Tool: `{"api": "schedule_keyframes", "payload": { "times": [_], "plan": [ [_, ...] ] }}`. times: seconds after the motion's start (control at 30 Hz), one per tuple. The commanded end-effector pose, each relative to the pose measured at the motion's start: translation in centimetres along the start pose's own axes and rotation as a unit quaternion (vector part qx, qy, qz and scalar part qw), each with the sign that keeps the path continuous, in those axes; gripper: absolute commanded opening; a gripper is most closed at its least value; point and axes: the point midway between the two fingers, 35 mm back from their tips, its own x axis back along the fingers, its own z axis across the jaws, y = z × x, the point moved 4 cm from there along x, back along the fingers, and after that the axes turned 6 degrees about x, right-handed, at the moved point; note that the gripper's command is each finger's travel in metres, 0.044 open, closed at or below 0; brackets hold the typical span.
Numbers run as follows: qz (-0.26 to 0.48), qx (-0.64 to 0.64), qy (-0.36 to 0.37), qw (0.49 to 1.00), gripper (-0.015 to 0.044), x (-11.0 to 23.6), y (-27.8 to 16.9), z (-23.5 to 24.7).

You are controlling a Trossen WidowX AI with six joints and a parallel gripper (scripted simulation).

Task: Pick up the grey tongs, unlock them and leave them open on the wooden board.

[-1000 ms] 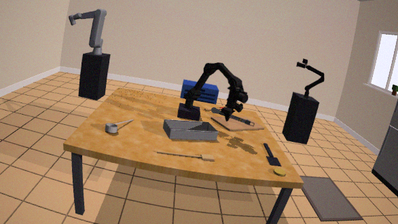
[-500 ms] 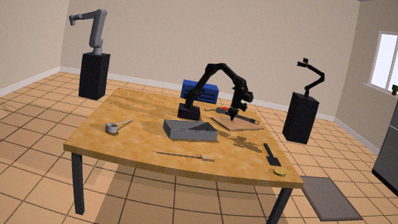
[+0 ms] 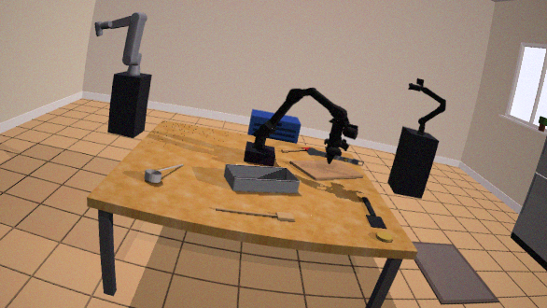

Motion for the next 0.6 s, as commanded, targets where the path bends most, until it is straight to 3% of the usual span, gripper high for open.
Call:
{"api": "schedule_keyframes", "payload": {
  "times": [0.0, 0.57],
  "plan": [
    [-0.003, 0.048, -0.003, 0.999, -0.015, 0.3, 2.0, 2.5],
    [-0.005, 0.205, 0.0, 0.979, -0.015, 0.4, 7.0, 12.7]
  ]
}}
